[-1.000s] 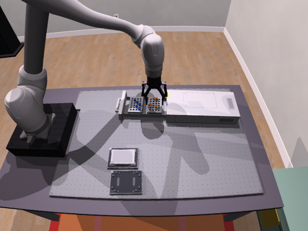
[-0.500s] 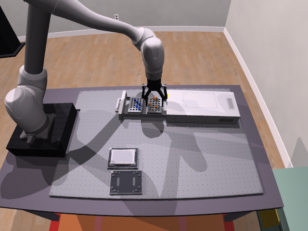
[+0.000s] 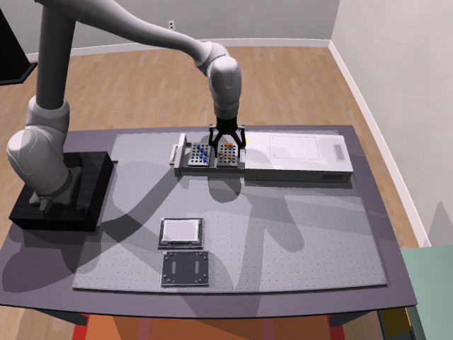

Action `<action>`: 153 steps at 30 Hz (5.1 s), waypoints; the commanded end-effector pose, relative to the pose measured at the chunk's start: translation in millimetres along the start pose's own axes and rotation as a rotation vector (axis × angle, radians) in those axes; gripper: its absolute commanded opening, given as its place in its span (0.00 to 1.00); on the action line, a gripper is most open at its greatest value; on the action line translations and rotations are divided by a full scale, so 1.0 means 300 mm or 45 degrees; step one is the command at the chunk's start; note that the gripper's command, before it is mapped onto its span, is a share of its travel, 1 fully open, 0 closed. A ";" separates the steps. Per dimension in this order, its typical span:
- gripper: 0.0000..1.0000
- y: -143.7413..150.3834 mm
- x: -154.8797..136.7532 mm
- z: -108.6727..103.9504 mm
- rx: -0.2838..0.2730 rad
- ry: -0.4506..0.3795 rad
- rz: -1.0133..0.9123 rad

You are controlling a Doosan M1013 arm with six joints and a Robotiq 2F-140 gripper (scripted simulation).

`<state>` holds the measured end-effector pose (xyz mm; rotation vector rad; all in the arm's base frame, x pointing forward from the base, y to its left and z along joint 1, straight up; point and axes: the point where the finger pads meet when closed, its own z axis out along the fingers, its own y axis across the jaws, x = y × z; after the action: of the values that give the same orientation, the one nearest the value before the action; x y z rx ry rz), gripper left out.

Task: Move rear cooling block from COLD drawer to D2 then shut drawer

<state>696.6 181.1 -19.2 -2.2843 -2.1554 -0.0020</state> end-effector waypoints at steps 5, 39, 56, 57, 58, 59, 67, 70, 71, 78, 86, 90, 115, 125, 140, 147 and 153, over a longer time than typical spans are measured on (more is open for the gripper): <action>0.57 0.001 0.001 -0.003 -0.001 0.001 0.000; 0.12 0.001 0.001 -0.003 -0.001 0.001 0.000; 0.10 0.001 0.001 -0.003 -0.001 0.001 0.000; 0.10 0.001 0.001 -0.003 -0.001 0.001 0.000; 0.10 0.001 0.001 -0.003 -0.001 0.001 0.000; 0.10 0.001 0.001 -0.003 -0.001 0.001 0.000; 0.10 0.001 0.001 -0.003 -0.001 0.001 0.000; 0.10 0.001 0.001 -0.003 -0.001 0.001 0.000; 0.10 0.001 0.001 -0.004 -0.001 0.001 0.000; 0.10 0.001 0.001 -0.009 -0.001 0.001 0.000; 0.10 0.001 0.001 -0.018 -0.001 0.001 0.000; 0.10 0.001 0.001 -0.022 -0.001 0.001 0.000; 0.10 0.001 0.001 -0.062 -0.001 0.001 0.000; 0.10 0.001 0.001 -0.102 -0.001 0.001 0.000; 0.10 0.001 0.001 -0.165 -0.001 0.001 0.000; 0.10 0.001 0.001 -0.187 -0.001 0.001 0.000; 0.10 0.001 0.001 -0.213 -0.001 0.001 0.000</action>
<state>696.5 181.0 41.1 -2.2842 -2.1554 -0.0019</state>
